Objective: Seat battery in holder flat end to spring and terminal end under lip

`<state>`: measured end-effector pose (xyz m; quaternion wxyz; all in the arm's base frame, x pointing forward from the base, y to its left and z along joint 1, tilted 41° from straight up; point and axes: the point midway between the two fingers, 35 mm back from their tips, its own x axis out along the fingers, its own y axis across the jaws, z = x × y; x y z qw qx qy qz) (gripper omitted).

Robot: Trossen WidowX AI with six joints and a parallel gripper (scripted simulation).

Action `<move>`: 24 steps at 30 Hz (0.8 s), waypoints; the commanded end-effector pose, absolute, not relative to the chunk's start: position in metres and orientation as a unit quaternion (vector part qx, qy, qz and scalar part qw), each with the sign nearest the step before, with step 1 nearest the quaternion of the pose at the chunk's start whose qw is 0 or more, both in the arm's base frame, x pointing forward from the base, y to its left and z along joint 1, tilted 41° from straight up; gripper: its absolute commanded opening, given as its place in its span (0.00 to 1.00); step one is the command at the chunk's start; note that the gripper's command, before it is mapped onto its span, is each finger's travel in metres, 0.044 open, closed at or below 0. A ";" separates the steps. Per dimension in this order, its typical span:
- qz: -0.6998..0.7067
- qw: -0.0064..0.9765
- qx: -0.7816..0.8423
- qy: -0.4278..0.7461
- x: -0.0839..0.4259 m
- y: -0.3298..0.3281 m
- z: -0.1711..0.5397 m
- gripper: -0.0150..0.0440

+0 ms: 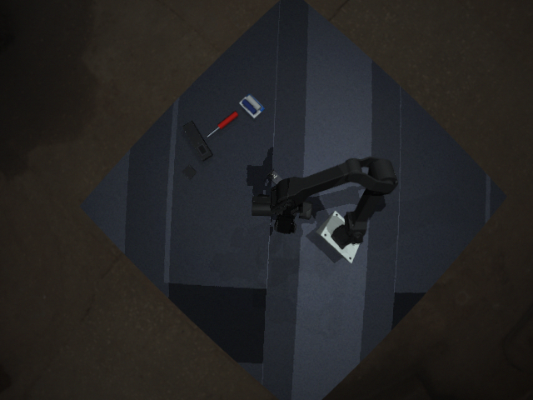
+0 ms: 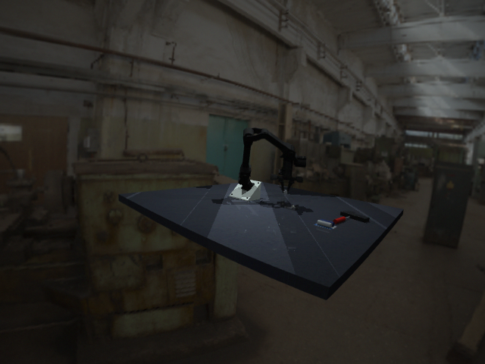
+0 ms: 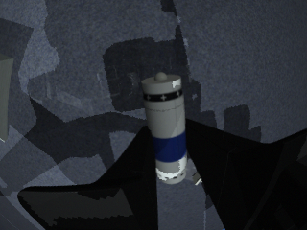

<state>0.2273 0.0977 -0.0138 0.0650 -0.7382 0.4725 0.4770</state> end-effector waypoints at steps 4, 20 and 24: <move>0.533 -0.032 -0.743 0.404 0.252 0.094 0.002 0.37; 0.628 -0.253 -0.699 0.230 0.302 0.070 0.038 0.37; 0.634 -0.272 -0.692 0.213 0.306 0.067 0.042 0.37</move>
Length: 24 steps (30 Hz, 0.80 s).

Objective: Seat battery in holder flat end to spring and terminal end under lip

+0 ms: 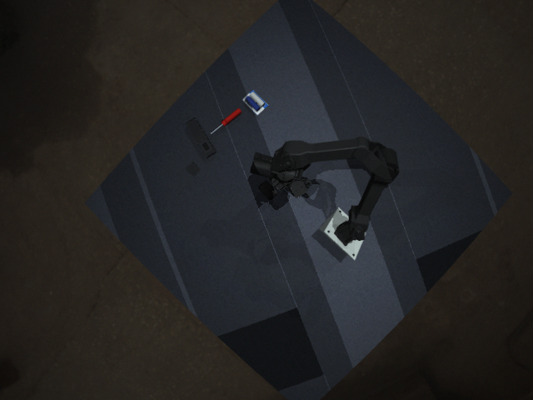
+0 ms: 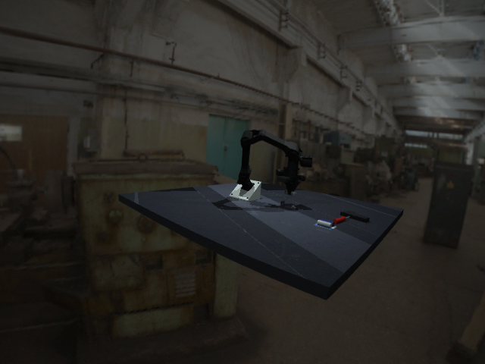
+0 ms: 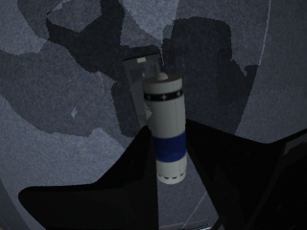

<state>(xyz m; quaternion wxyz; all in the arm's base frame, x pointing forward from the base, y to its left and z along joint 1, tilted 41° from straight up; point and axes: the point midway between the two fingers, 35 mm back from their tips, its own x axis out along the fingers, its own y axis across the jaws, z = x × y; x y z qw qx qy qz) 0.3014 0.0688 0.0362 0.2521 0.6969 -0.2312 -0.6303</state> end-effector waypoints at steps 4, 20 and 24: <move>-0.635 0.275 0.690 -0.211 0.305 0.067 0.041 0.37; -0.717 0.238 0.605 -0.251 0.303 0.040 0.011 0.37; -0.719 0.237 0.603 -0.251 0.303 0.040 0.011 0.37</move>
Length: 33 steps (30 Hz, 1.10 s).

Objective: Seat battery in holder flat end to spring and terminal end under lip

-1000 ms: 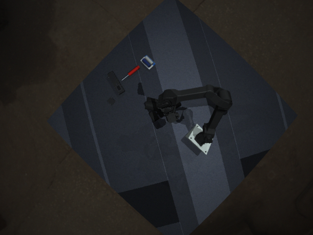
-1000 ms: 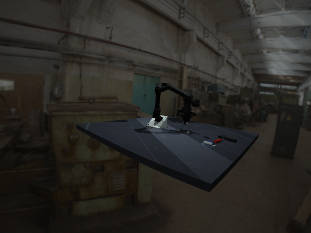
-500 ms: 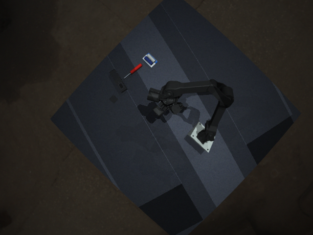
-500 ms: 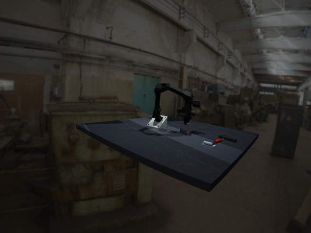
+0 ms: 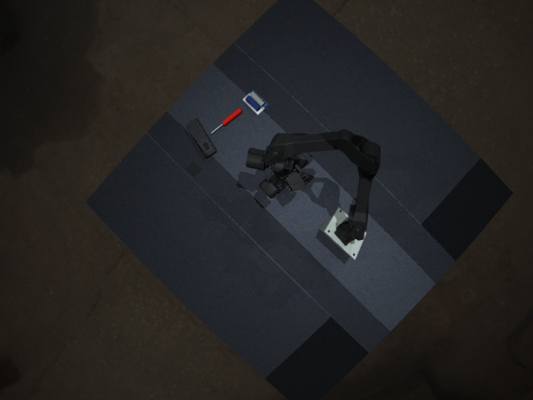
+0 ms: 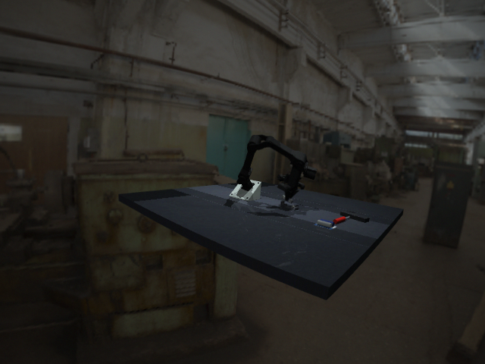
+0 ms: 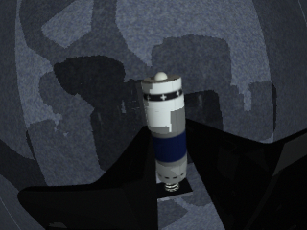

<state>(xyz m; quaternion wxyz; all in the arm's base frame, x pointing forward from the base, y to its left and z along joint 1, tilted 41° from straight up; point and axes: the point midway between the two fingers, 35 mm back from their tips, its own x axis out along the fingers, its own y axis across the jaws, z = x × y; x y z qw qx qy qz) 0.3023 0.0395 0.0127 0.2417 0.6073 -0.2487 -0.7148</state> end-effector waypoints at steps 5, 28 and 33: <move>-0.728 0.233 0.592 -0.255 0.305 0.039 0.009 0.37; -0.771 0.213 0.535 -0.273 0.312 0.033 0.003 0.37; -0.780 0.208 0.522 -0.277 0.313 0.032 0.001 0.37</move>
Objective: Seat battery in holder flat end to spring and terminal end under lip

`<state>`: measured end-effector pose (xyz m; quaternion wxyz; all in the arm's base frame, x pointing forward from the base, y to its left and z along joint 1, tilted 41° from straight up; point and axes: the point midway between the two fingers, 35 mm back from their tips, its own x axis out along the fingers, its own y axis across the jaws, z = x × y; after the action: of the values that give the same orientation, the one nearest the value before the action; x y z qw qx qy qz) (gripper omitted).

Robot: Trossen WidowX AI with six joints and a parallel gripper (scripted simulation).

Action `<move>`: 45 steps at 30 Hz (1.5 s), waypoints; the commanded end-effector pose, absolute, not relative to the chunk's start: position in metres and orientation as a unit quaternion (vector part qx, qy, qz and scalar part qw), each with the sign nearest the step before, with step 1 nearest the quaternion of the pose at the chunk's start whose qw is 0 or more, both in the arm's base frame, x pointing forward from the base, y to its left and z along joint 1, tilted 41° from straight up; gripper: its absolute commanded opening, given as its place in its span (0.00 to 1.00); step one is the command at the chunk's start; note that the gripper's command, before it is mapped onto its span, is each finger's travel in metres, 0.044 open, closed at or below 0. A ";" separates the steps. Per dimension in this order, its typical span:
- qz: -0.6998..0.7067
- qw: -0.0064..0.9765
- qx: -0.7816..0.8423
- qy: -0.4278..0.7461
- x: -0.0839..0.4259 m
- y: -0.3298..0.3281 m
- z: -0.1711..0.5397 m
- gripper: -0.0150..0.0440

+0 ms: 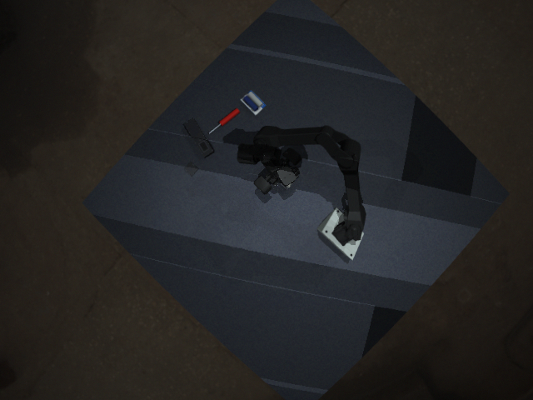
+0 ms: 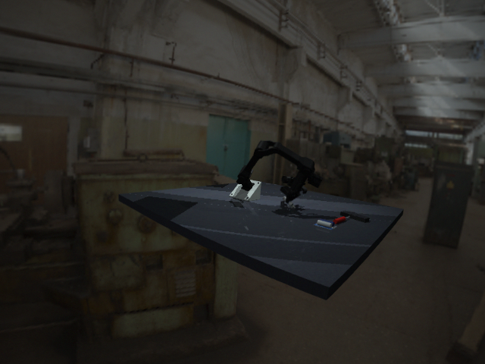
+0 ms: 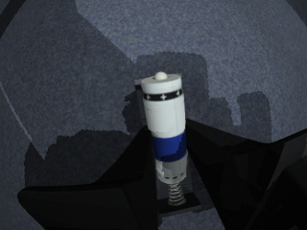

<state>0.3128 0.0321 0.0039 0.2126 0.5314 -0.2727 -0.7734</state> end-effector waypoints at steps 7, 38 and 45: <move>-0.789 0.203 0.507 -0.281 0.315 0.030 -0.001 0.37; -0.790 0.202 0.507 -0.281 0.332 0.030 -0.001 0.37; -0.789 0.201 0.509 -0.280 0.336 0.030 -0.001 0.37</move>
<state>0.3314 0.0301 0.0014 0.2005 0.5050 -0.2819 -0.7908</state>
